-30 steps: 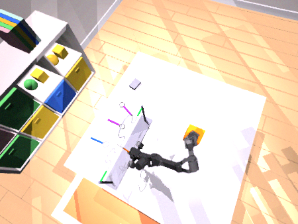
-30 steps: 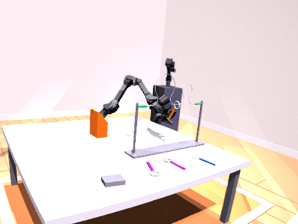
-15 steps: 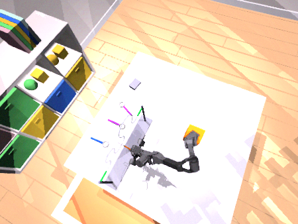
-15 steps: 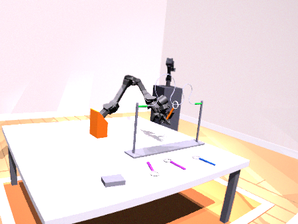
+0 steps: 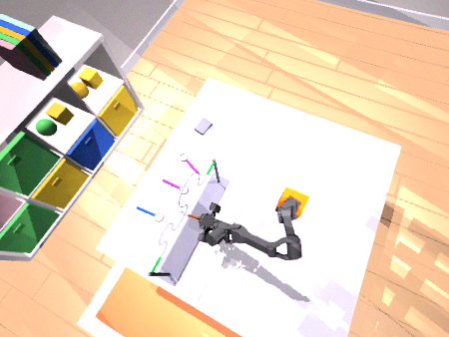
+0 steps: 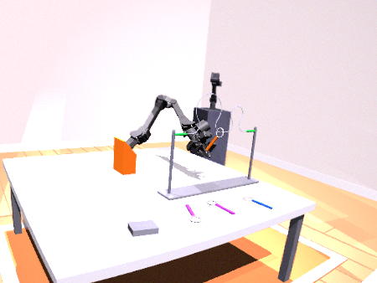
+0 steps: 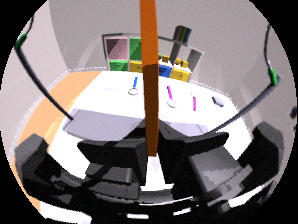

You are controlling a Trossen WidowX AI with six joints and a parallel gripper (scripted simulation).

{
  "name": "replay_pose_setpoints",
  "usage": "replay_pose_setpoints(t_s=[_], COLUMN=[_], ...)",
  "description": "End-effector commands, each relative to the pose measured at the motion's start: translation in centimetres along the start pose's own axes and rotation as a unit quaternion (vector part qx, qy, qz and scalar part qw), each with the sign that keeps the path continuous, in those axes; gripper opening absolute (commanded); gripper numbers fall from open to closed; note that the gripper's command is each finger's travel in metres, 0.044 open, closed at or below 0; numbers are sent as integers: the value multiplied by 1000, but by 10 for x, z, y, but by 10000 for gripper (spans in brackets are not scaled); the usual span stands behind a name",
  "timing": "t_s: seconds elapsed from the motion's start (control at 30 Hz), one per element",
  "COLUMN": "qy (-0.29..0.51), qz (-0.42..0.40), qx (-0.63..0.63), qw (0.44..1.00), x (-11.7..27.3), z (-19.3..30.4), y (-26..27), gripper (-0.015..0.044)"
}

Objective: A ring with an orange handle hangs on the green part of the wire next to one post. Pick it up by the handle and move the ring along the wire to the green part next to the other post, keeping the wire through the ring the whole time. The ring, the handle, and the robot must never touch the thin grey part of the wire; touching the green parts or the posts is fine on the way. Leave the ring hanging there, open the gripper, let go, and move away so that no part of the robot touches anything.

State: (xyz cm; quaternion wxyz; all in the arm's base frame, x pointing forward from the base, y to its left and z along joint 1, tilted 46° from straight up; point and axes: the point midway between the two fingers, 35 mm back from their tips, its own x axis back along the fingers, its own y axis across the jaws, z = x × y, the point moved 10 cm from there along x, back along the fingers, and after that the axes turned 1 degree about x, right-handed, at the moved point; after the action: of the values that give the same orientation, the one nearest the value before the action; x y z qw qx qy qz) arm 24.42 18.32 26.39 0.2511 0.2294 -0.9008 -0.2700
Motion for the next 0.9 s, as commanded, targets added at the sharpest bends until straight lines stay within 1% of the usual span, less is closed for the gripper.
replay_pose_setpoints(t_s=[0.0,0.43,0.87], qy=[3,19,36], qz=[14,86,162], qx=[32,160,295], qw=[999,983,941], x=[4,12,26], z=[-1,-10,-28], y=[-9,-41,-69], gripper=[-150,-150,-150])
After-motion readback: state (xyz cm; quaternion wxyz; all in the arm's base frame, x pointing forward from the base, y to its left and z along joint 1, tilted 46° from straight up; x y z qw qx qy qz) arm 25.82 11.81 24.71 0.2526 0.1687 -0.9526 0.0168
